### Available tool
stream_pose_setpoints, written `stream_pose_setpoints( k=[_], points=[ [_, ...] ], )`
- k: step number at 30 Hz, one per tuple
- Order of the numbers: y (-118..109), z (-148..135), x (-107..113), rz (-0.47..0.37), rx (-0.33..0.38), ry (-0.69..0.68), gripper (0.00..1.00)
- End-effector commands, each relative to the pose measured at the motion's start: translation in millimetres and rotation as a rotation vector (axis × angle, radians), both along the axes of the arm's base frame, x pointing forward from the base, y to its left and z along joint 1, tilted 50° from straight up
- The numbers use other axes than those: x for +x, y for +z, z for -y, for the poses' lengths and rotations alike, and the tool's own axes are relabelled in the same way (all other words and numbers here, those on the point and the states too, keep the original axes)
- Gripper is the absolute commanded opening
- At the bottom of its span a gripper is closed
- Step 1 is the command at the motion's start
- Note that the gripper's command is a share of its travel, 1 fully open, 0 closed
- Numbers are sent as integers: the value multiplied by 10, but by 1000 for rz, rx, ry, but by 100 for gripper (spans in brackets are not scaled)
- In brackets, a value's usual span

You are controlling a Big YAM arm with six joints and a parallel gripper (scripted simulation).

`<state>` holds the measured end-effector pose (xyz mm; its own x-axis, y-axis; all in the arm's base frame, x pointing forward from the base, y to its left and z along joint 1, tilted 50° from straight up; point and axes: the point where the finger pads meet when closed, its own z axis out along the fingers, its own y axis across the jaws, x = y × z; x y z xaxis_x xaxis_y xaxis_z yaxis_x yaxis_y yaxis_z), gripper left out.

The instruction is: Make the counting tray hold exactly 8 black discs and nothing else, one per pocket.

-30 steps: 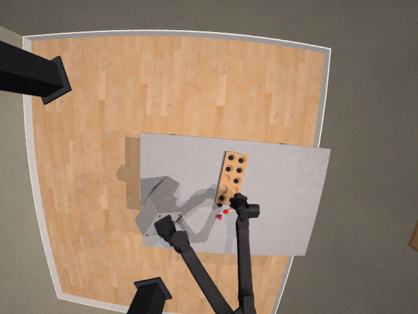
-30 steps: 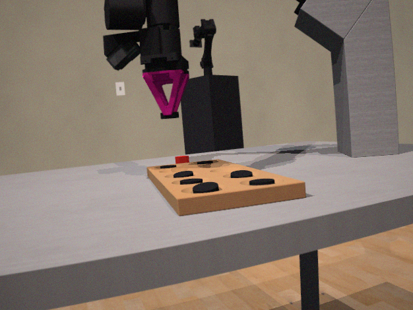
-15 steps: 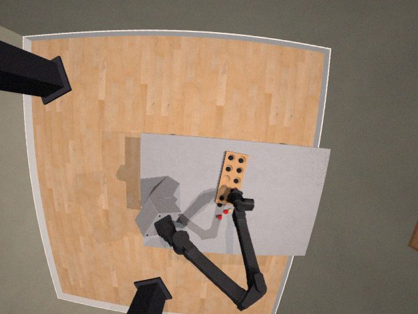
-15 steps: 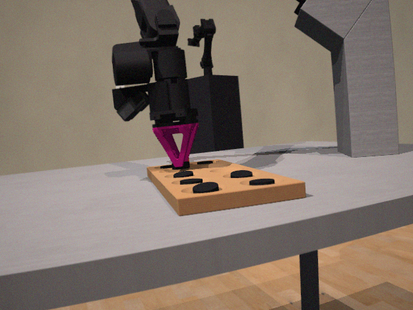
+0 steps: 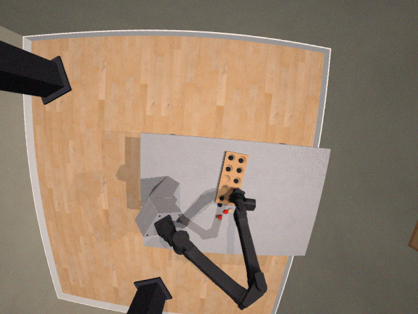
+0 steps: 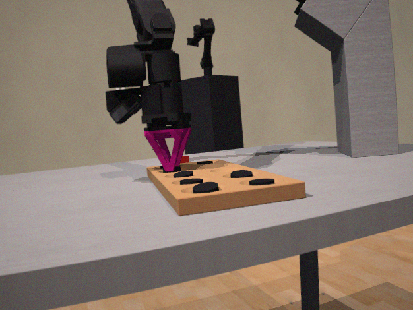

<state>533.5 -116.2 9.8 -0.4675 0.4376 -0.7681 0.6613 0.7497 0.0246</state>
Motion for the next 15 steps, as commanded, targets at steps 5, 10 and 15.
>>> stream_pose_setpoints(
  k=[5, 10, 15],
  points=[
    [-100, 46, -32, -20, -8, 5, 0],
    [-84, 46, -28, -17, -8, 5, 0],
    [-95, 53, -25, -17, -8, 4, 0]
  ],
)
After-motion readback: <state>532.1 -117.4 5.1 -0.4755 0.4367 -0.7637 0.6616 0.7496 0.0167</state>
